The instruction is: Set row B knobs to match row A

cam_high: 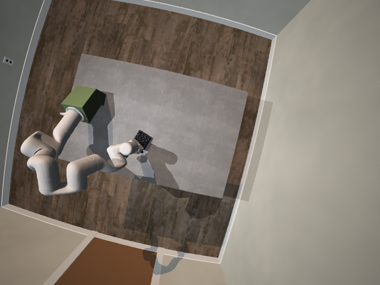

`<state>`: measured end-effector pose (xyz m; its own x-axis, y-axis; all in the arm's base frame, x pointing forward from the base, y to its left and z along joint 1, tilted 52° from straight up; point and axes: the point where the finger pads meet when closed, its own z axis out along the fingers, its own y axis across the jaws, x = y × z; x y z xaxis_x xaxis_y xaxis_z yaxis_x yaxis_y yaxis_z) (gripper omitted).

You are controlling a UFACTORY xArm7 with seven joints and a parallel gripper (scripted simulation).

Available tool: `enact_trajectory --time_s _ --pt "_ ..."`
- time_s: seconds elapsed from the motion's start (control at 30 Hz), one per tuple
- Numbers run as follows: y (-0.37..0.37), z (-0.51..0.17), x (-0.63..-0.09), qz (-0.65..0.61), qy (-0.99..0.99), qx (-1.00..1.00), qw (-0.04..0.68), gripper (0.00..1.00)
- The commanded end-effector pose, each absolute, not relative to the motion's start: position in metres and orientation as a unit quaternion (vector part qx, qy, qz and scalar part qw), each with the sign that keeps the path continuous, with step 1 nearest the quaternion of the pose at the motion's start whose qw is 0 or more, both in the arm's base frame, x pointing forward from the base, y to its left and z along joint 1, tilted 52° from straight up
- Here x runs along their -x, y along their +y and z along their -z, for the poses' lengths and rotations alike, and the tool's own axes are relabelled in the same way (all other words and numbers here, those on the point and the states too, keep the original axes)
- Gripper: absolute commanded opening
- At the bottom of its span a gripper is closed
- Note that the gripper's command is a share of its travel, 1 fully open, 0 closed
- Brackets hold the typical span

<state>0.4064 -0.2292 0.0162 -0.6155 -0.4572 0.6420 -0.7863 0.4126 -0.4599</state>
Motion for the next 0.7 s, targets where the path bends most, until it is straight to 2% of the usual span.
enact_trajectory --time_s 0.0,0.67 --pt "-0.228 -0.0163 -0.4079 -0.384 -0.812 -0.384 0.213 0.19" --pt "-0.2349 -0.0109 -0.4075 -0.384 -0.812 -0.384 0.213 0.19"
